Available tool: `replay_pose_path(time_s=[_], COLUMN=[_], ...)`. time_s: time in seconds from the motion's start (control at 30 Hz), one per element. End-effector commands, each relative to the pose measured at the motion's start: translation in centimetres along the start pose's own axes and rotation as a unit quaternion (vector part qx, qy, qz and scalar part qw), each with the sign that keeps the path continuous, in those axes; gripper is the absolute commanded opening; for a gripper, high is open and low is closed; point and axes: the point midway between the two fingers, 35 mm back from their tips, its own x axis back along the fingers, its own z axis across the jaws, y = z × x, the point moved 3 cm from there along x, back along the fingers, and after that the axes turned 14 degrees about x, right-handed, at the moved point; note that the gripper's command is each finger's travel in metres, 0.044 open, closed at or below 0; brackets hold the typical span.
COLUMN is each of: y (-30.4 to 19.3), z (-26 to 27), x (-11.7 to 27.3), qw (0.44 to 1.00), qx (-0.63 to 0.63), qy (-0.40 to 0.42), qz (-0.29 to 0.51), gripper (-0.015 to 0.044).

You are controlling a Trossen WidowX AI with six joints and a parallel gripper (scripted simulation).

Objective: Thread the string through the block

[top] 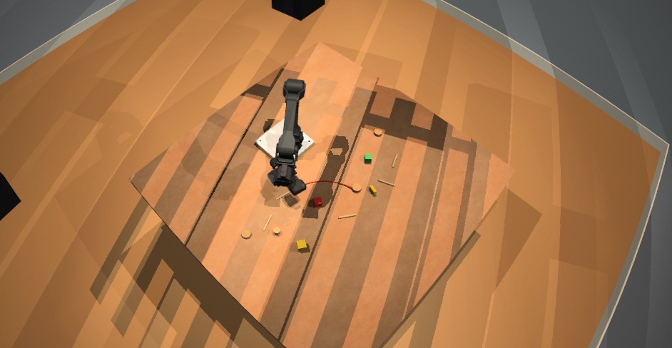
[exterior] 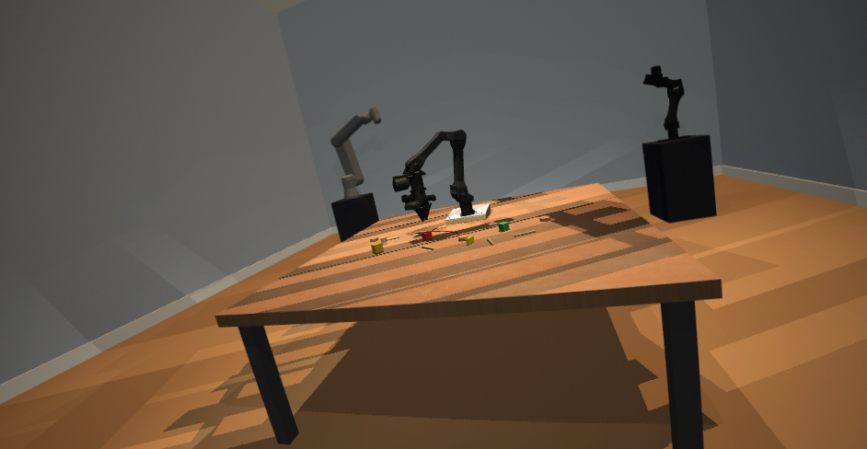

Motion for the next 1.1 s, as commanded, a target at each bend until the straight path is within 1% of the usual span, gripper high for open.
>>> replay_pose_path(time_s=[0.0, 1.07], y=[-0.1, -0.2], z=[0.0, -0.1], x=[-0.7, -5.6], qw=[1.0, 1.0], qx=[-0.002, -0.002], qy=[0.001, 0.0], qz=[0.003, 0.004], gripper=[0.0122, 0.0122])
